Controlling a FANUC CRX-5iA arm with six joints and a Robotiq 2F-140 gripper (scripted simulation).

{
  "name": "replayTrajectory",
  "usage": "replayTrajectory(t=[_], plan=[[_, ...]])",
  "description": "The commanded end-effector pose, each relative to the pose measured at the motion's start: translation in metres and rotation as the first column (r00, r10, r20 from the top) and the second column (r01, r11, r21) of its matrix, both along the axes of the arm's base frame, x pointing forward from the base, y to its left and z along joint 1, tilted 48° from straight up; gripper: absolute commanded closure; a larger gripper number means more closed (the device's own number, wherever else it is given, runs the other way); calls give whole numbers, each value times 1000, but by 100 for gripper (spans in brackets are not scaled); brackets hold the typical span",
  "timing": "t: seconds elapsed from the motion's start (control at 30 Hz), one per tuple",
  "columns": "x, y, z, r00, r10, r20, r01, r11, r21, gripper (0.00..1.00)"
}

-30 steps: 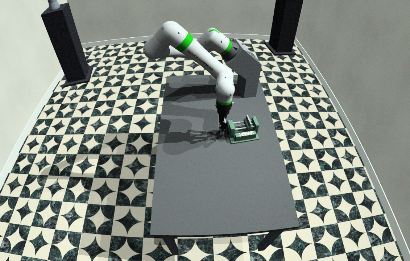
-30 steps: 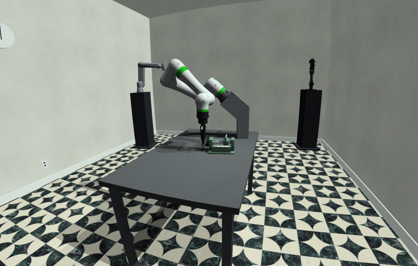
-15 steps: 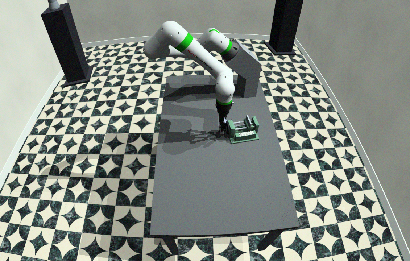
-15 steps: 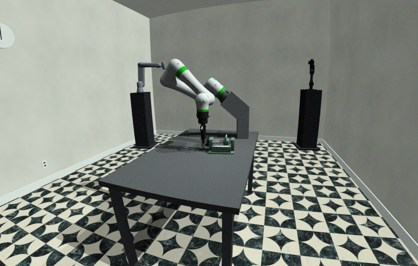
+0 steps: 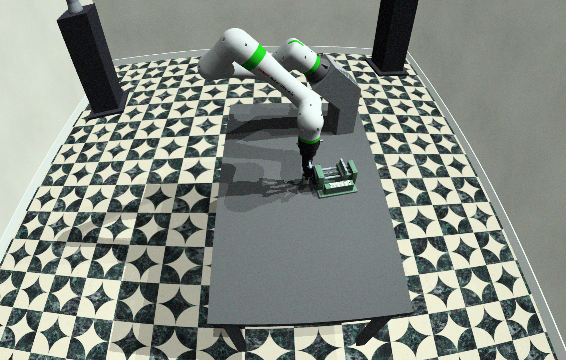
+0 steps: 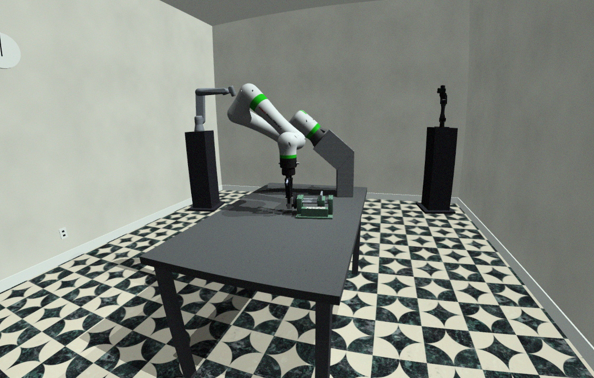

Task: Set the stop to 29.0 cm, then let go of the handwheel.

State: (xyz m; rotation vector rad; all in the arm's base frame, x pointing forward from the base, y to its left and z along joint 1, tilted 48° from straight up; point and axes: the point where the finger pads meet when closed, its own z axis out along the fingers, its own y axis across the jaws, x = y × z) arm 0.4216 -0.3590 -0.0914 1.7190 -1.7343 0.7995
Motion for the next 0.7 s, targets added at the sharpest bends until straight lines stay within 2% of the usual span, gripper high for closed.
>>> replayTrajectory(t=[0.0,0.67], plan=[[-2,1,0,1000,0,0,0,1000,0,96],[-15,7,6,1000,0,0,0,1000,0,96]])
